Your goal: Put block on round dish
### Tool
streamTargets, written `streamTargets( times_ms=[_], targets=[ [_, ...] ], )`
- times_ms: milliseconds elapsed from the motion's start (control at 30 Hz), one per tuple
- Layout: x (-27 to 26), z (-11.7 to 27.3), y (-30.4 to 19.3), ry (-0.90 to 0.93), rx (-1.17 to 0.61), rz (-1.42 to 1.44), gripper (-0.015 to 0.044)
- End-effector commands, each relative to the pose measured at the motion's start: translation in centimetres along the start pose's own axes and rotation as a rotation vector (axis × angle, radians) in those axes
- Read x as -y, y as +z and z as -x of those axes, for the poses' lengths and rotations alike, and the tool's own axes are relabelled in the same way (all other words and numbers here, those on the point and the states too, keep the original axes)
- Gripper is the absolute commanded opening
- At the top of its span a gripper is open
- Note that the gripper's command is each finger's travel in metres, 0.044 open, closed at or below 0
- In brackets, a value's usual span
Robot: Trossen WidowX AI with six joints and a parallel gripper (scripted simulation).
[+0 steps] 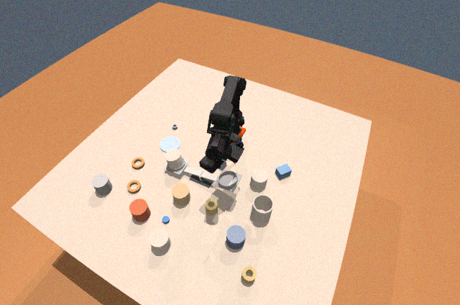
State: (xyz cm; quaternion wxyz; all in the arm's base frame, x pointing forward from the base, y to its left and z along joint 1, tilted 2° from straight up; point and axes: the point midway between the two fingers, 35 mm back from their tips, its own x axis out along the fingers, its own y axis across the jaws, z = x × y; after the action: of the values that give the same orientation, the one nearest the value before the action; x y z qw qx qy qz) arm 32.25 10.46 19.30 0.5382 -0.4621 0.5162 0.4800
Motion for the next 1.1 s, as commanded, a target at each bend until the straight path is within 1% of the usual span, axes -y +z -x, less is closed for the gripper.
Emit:
streamTargets(
  times_ms=[0, 533, 1067],
  targets=[
    [0.6, -0.3, -1.5, -0.005, -0.008, 0.008, 0.0],
    [2.5, -1.6, -7.3, -0.013, -0.016, 0.012, 0.0],
    [3.2, -3.1, -13.5, -0.012, -0.024, 0.009, 0.0]
  ],
)
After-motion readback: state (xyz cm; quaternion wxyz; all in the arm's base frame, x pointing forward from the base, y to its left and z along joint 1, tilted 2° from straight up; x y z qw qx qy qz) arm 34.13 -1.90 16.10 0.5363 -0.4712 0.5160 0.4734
